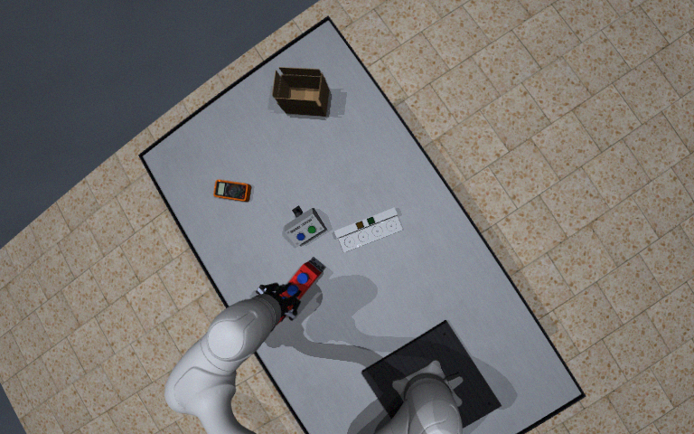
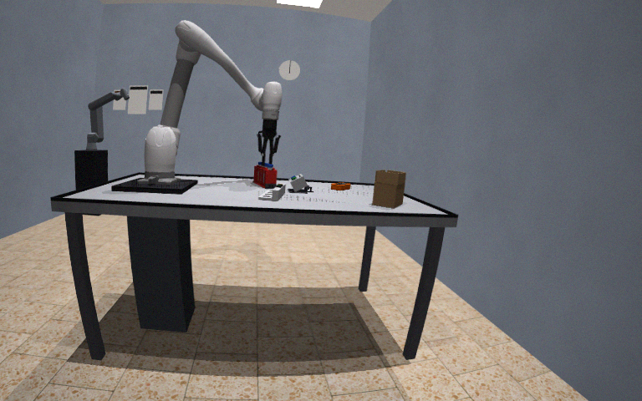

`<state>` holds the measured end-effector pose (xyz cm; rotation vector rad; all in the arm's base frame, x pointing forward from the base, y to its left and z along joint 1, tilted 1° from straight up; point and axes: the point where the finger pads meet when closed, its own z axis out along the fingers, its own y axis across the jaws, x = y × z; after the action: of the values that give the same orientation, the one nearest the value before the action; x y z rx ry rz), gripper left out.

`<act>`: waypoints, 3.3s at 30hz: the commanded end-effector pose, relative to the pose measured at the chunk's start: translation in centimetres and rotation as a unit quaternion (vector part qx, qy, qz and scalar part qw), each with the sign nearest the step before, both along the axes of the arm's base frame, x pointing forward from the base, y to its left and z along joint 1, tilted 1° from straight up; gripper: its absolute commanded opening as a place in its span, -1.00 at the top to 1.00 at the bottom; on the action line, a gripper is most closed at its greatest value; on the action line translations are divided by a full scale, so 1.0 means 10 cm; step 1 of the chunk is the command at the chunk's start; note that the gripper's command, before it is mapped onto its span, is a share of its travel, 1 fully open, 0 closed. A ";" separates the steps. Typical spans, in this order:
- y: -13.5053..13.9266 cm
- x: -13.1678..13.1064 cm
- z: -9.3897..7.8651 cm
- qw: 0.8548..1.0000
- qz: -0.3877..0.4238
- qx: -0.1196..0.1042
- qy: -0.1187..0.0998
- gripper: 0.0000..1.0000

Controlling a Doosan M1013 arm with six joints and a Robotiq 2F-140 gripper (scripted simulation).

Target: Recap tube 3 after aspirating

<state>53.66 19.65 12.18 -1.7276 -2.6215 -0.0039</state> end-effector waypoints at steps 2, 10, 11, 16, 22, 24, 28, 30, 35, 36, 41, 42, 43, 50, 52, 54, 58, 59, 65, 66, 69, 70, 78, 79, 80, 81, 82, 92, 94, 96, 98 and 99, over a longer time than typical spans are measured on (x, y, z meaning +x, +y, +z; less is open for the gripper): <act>0.00 0.02 0.01 0.991 0.136 0.007 -0.001 0.41; 0.00 0.02 0.01 0.972 0.233 0.007 -0.002 0.41; 0.00 0.01 0.01 0.972 0.233 0.005 -0.002 0.41; 0.00 0.01 0.00 0.972 0.233 0.005 -0.002 0.18; 0.00 0.01 0.00 0.972 0.233 0.005 -0.002 0.18; 0.00 0.01 0.00 0.972 0.233 0.005 -0.002 0.18; 0.00 0.02 -0.01 0.989 0.147 0.007 -0.002 0.18; 0.00 0.02 -0.01 0.998 0.068 0.004 -0.002 0.18; 0.01 0.02 -0.01 0.996 -0.090 0.004 0.000 0.18; 0.01 0.02 -0.01 0.993 -0.120 0.004 0.000 0.18; 0.01 0.02 -0.01 0.970 -0.243 0.004 0.001 0.18; 0.01 0.02 -0.01 0.962 -0.272 0.004 0.001 0.18; 0.01 0.02 -0.01 0.959 -0.284 0.004 0.001 0.18; 0.00 0.01 -0.01 0.959 -0.284 0.005 0.003 0.41; 0.00 0.01 -0.01 0.959 -0.284 0.005 0.003 0.41; 0.00 0.01 -0.01 0.959 -0.284 0.005 0.003 0.41; 0.00 0.01 -0.01 0.959 -0.284 0.005 0.003 0.41; 0.00 0.01 -0.01 0.959 -0.284 0.005 0.003 0.41; 0.00 0.01 0.00 0.967 -0.256 0.004 0.001 0.41; 0.00 0.01 0.00 0.973 -0.231 0.004 0.001 0.41; 0.00 0.01 0.00 0.987 -0.161 0.006 0.001 0.41; 0.00 0.01 0.00 0.990 -0.137 0.007 0.001 0.41; 0.00 0.02 0.00 1.000 0.012 0.007 0.000 0.41; 0.00 0.02 0.00 0.999 0.037 0.007 0.000 0.41; -0.01 0.02 0.00 0.998 0.062 0.007 -0.001 0.41; -0.01 0.02 0.00 0.996 0.087 0.007 -0.001 0.41; -0.01 0.02 0.00 0.994 0.111 0.007 -0.001 0.41; 0.00 0.01 0.00 0.972 0.233 0.005 -0.002 0.41; 0.00 0.01 0.00 0.972 0.233 0.005 -0.002 0.18; 0.00 0.01 0.00 0.972 0.233 0.005 -0.002 0.18; 0.00 0.01 0.00 0.972 0.233 0.005 -0.002 0.18; 0.00 0.01 0.00 0.972 0.233 0.005 -0.002 0.18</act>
<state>53.67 19.60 12.14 -1.0701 -2.9491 -0.0116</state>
